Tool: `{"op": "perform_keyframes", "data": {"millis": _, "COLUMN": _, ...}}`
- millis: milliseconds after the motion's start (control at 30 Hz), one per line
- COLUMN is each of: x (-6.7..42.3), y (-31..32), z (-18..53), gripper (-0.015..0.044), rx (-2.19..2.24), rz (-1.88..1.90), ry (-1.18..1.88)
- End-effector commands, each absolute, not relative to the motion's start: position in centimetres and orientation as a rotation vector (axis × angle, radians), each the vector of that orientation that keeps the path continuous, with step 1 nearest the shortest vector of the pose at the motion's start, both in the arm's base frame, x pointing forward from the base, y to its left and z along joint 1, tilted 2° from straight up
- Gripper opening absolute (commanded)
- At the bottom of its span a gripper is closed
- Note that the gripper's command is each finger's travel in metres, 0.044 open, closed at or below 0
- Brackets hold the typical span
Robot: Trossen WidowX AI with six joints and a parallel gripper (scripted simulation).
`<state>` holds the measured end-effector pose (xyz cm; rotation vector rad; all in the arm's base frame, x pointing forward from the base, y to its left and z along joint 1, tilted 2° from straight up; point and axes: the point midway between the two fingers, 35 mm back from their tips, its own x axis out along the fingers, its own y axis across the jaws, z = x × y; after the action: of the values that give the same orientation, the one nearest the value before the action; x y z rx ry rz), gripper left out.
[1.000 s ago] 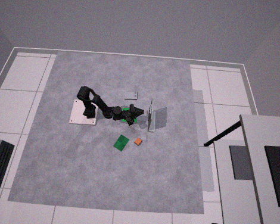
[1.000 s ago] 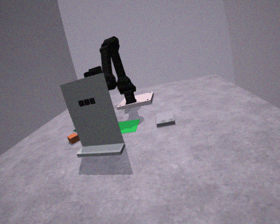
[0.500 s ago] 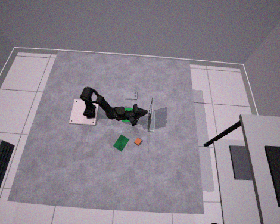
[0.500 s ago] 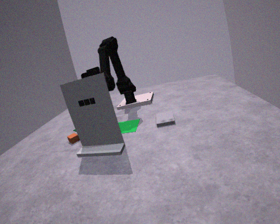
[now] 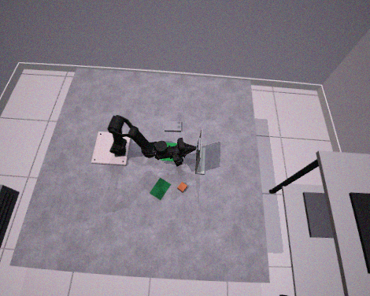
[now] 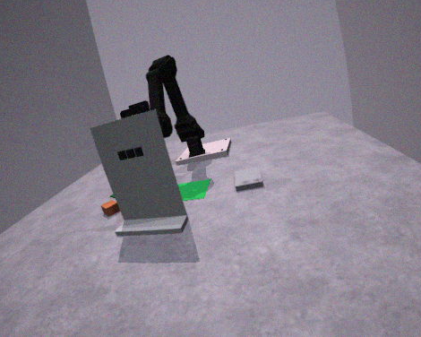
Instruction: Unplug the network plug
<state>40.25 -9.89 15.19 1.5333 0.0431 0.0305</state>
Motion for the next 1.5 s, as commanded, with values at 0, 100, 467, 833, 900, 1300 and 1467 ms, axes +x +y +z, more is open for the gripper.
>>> {"op": "perform_keyframes", "data": {"millis": 0, "x": 40.3, "y": -10.0, "z": 15.1, "gripper": 0.0037, "rx": 1.539, "rz": 0.024, "ry": 0.041}}
{"op": "perform_keyframes", "data": {"millis": 100, "x": 40.3, "y": -10.0, "z": 15.1, "gripper": 0.0017, "rx": 1.539, "rz": 0.024, "ry": 0.041}}
{"op": "perform_keyframes", "data": {"millis": 467, "x": 40.1, "y": -9.9, "z": 15.1, "gripper": 0.0000, "rx": 1.539, "rz": 0.024, "ry": 0.041}}
{"op": "perform_keyframes", "data": {"millis": 833, "x": 39.4, "y": -9.7, "z": 15.1, "gripper": 0.0000, "rx": 1.539, "rz": 0.023, "ry": 0.041}}
{"op": "perform_keyframes", "data": {"millis": 900, "x": 39.3, "y": -9.7, "z": 15.1, "gripper": 0.0000, "rx": 1.539, "rz": 0.023, "ry": 0.042}}
{"op": "perform_keyframes", "data": {"millis": 1300, "x": 38.6, "y": -9.6, "z": 15.1, "gripper": 0.0000, "rx": 1.540, "rz": 0.023, "ry": 0.042}}
{"op": "perform_keyframes", "data": {"millis": 1467, "x": 38.3, "y": -9.5, "z": 15.1, "gripper": 0.0000, "rx": 1.540, "rz": 0.023, "ry": 0.042}}
